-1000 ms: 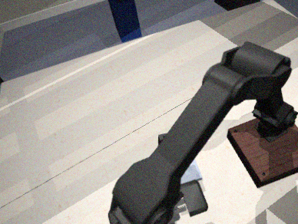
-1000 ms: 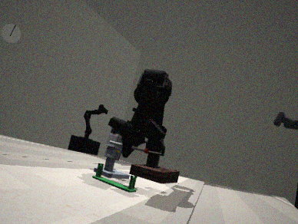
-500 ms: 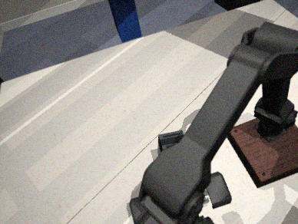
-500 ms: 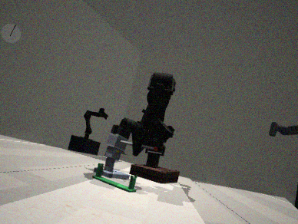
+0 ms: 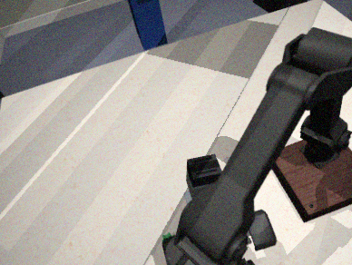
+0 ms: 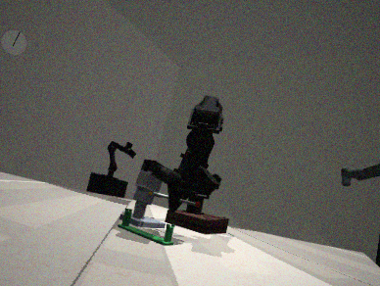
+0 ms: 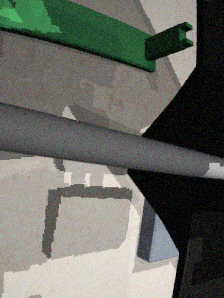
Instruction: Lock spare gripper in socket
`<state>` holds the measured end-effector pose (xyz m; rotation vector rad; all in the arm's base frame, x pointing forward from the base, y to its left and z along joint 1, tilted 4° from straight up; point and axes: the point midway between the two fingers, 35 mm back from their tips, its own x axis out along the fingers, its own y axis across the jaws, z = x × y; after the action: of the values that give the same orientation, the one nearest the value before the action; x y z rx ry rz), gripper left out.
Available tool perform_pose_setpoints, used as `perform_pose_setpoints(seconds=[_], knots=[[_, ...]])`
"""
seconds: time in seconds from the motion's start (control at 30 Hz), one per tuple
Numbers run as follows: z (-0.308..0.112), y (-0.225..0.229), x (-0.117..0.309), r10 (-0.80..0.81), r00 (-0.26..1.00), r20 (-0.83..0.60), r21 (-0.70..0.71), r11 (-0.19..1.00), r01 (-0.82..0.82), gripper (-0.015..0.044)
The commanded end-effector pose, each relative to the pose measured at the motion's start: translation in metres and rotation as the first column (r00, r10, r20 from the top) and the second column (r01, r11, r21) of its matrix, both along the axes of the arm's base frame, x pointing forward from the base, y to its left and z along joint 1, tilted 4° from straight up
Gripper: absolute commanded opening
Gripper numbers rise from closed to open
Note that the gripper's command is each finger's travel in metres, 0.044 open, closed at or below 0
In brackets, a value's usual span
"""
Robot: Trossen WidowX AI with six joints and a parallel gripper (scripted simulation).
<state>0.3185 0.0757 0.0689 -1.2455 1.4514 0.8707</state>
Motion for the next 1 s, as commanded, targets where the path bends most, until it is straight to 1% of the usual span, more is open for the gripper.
perform_pose_setpoints(seconds=[0.0,0.07,0.37,0.97], knots=[[-0.014,0.0,0.0,-0.006,1.0,-0.001,0.007,1.0,0.006,0.0],[-0.019,0.0,0.001,-0.008,1.0,-0.001,0.007,1.0,0.008,0.0],[-0.012,-0.006,0.001,-0.009,1.0,-0.005,0.009,1.0,0.009,0.0],[-0.015,-0.019,-0.005,-0.009,1.0,-0.009,0.009,1.0,0.009,0.0]])
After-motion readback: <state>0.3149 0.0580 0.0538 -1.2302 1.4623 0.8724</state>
